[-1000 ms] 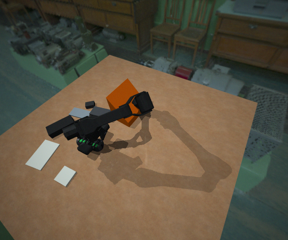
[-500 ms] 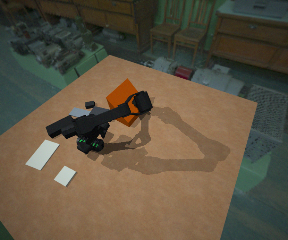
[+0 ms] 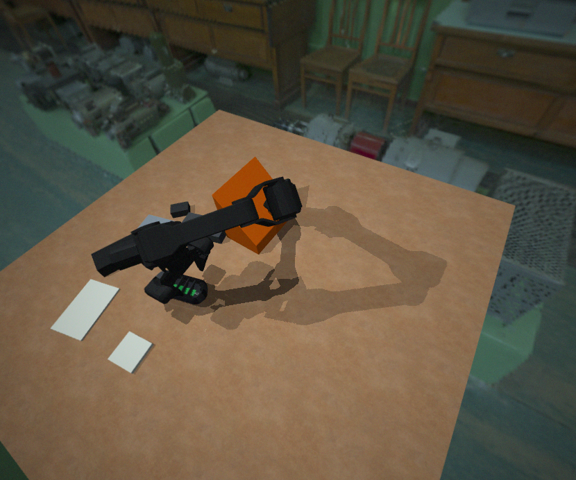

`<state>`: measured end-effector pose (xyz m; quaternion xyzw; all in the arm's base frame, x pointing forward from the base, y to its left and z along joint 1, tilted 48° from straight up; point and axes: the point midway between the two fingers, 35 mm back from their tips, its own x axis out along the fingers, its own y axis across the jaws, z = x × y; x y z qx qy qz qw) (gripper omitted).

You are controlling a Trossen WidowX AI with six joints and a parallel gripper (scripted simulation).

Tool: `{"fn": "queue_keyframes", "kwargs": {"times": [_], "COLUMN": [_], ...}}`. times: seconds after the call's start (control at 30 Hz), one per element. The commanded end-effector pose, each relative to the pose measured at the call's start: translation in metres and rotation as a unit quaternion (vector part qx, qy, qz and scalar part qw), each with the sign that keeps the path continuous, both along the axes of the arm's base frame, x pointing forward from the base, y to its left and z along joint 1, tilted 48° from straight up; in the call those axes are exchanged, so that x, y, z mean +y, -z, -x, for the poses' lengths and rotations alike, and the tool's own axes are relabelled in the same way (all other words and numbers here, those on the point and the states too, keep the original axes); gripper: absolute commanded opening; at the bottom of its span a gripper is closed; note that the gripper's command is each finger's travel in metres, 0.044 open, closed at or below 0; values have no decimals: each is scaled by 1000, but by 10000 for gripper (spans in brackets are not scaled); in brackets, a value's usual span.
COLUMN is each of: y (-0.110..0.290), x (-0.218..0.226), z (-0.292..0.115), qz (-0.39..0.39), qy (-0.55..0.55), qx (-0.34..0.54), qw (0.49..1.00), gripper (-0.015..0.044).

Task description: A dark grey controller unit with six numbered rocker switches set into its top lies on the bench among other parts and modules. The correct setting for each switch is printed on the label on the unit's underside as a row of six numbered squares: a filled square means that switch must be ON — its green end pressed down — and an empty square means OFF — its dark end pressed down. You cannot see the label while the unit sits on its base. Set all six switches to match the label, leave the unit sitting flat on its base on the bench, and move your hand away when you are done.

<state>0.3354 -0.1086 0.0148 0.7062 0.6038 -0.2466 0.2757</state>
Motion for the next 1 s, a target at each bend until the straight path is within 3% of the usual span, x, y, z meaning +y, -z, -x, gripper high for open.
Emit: {"fn": "queue_keyframes", "kwargs": {"times": [0.0, 0.4, 0.97], "y": [6, 35, 46], "x": [-6, -20, -16], "z": [-13, -57, -65], "qz": [6, 21, 23], "qy": [-23, -116, -135], "qx": [-1, 1, 1], "qw": [1000, 993, 991], "gripper": [309, 0, 0]}}
